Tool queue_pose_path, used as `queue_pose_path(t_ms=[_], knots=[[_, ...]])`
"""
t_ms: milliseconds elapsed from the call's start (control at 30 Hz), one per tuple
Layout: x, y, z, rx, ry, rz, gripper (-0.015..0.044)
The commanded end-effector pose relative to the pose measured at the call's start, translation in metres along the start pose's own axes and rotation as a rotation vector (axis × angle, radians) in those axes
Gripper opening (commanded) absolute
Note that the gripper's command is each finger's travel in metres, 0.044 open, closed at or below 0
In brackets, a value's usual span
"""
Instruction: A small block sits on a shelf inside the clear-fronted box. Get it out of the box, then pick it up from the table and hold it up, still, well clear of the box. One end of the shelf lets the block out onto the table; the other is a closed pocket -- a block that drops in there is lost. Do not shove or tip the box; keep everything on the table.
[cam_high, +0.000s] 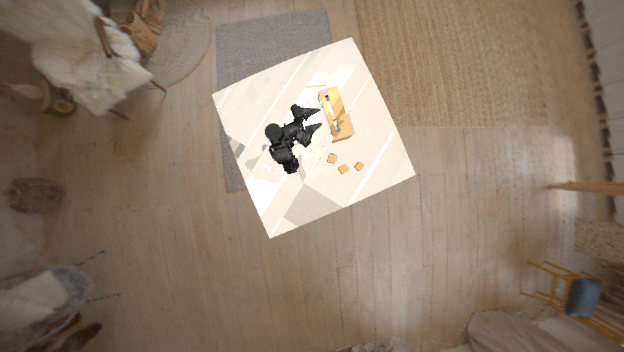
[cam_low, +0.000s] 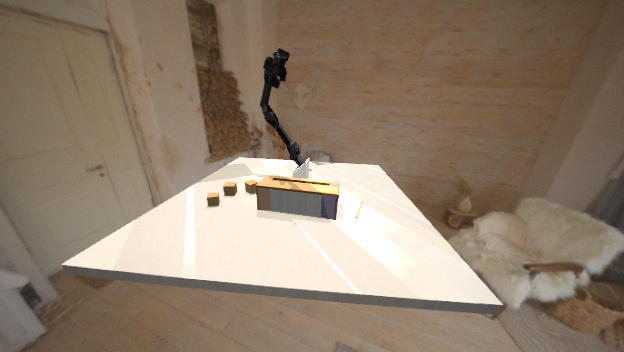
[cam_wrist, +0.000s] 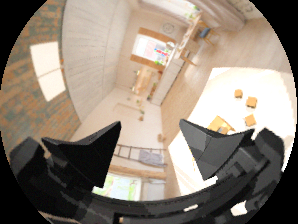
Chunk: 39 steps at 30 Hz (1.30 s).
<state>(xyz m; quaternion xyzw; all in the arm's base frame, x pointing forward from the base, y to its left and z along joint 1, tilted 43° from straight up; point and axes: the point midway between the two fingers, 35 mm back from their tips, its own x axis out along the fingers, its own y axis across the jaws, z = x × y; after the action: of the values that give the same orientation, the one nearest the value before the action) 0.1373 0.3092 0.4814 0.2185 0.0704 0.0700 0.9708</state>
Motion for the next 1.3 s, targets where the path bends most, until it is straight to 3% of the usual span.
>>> queue_pose_path(t_ms=[0,400,633,967,1267], knots=[[0.001,0.0,-0.001,0.0,0.002,-0.001,0.04],[0.066,-0.009,-0.102,0.014,0.174,-0.145,0.04],[0.118,-0.048,-0.166,0.04,0.229,-0.346,0.04],[0.184,-0.163,-0.251,0.119,0.265,-0.797,0.04],[0.196,-0.287,-0.311,0.215,0.191,-1.279,0.04]])
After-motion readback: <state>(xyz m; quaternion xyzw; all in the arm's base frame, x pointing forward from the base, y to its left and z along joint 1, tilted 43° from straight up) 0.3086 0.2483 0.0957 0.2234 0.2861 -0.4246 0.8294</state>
